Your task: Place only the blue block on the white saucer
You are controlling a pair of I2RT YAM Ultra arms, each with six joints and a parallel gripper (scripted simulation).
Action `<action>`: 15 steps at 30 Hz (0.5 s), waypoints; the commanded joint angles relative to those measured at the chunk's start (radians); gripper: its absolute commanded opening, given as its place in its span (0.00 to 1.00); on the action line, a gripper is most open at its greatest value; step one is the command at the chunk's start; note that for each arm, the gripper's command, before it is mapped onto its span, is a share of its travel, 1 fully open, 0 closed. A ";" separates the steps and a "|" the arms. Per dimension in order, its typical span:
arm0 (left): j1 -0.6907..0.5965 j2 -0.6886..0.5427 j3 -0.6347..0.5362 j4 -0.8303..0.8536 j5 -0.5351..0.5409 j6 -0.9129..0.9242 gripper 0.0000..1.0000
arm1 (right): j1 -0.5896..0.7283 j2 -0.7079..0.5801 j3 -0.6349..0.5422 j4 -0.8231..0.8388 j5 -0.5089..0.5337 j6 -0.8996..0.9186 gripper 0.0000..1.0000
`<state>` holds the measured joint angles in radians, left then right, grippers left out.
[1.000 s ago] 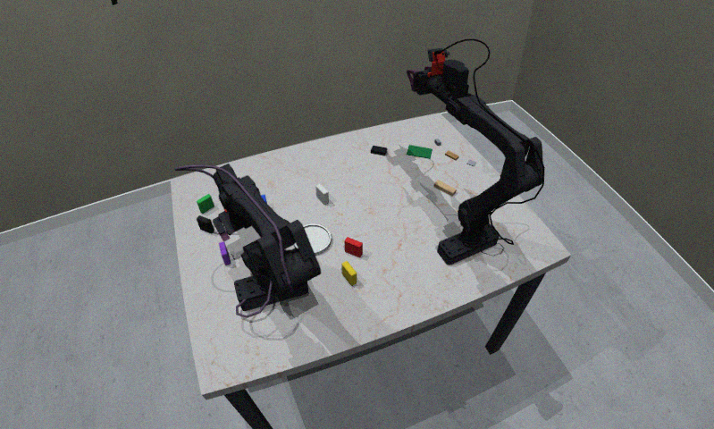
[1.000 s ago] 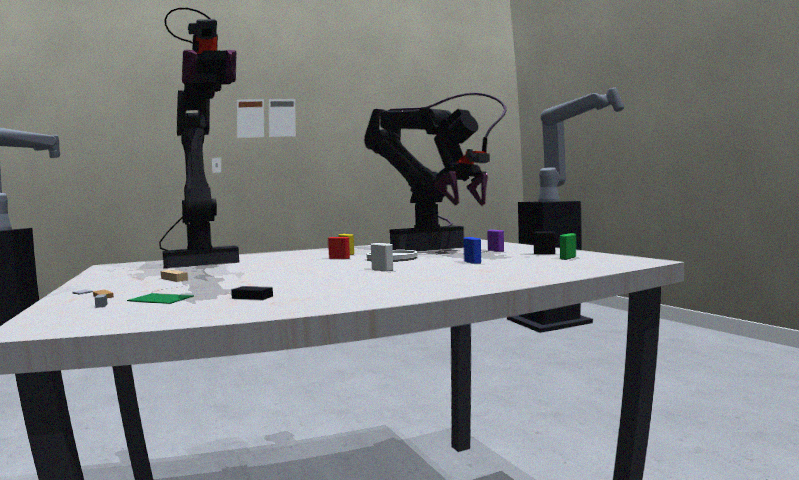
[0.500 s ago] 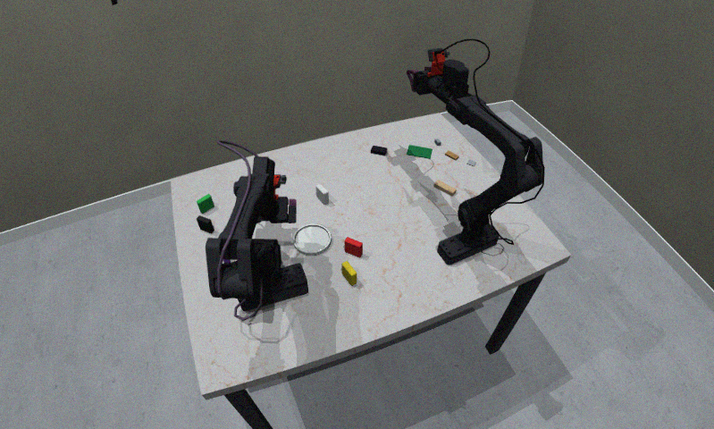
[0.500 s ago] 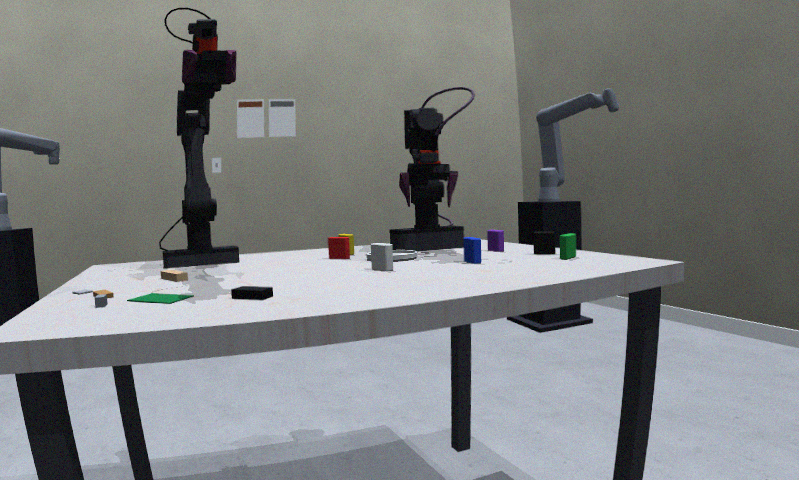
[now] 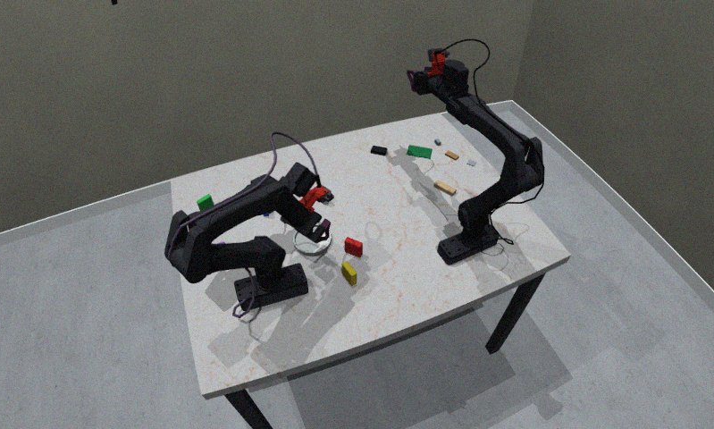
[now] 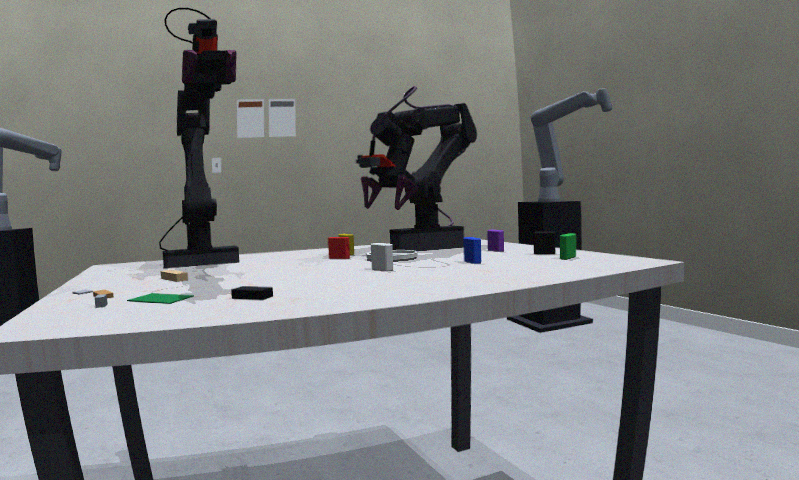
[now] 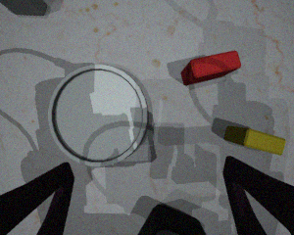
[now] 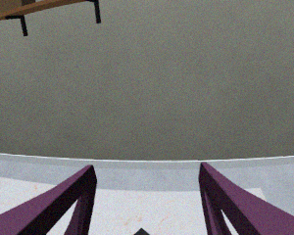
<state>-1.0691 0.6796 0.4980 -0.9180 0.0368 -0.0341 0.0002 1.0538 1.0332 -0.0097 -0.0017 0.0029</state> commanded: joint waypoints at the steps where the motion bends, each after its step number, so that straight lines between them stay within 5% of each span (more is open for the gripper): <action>1: -0.040 0.015 0.029 0.022 0.002 0.003 1.00 | 0.000 -0.003 0.007 0.005 0.001 -0.001 0.68; 9: -0.427 0.039 0.035 0.041 -0.005 -0.006 1.00 | 0.000 -0.003 0.007 0.005 0.001 -0.001 0.68; 15: -0.574 0.055 0.039 0.052 -0.016 -0.018 1.00 | 0.000 -0.003 0.007 0.005 0.001 -0.001 0.68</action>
<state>-1.6032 0.7189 0.4980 -0.8917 0.0311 -0.0395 0.0002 1.0538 1.0332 -0.0097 -0.0017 0.0029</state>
